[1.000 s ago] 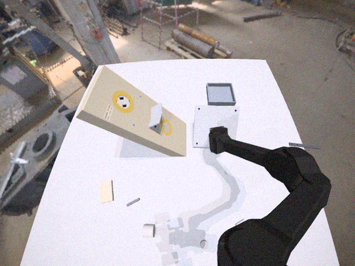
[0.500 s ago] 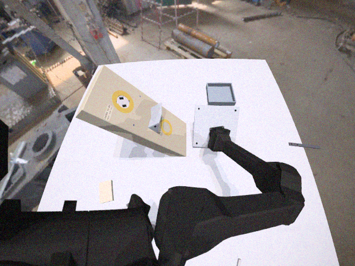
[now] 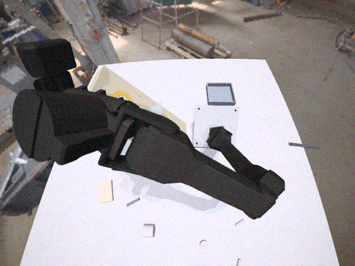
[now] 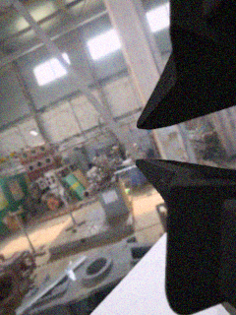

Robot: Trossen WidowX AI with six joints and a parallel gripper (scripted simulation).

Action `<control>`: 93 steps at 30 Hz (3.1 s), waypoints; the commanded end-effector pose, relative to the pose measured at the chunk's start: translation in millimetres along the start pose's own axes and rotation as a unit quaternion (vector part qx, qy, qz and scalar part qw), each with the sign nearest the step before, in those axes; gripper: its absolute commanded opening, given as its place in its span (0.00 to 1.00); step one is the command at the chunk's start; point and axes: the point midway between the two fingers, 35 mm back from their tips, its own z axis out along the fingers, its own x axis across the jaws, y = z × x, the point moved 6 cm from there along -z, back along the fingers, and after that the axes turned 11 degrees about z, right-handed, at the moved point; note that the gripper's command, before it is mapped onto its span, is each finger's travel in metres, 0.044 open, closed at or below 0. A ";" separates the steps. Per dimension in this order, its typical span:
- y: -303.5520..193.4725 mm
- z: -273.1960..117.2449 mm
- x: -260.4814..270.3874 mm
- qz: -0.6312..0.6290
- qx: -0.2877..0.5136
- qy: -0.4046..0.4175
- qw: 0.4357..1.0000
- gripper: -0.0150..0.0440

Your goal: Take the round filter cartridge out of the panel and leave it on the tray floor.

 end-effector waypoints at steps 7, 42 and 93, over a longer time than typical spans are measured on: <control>-129.4 -7.2 -21.0 0.018 0.170 0.191 0.967 0.42; -197.7 -39.2 -24.3 0.161 0.127 0.311 0.928 0.42; -201.0 -9.3 0.7 0.162 0.123 0.311 0.928 0.42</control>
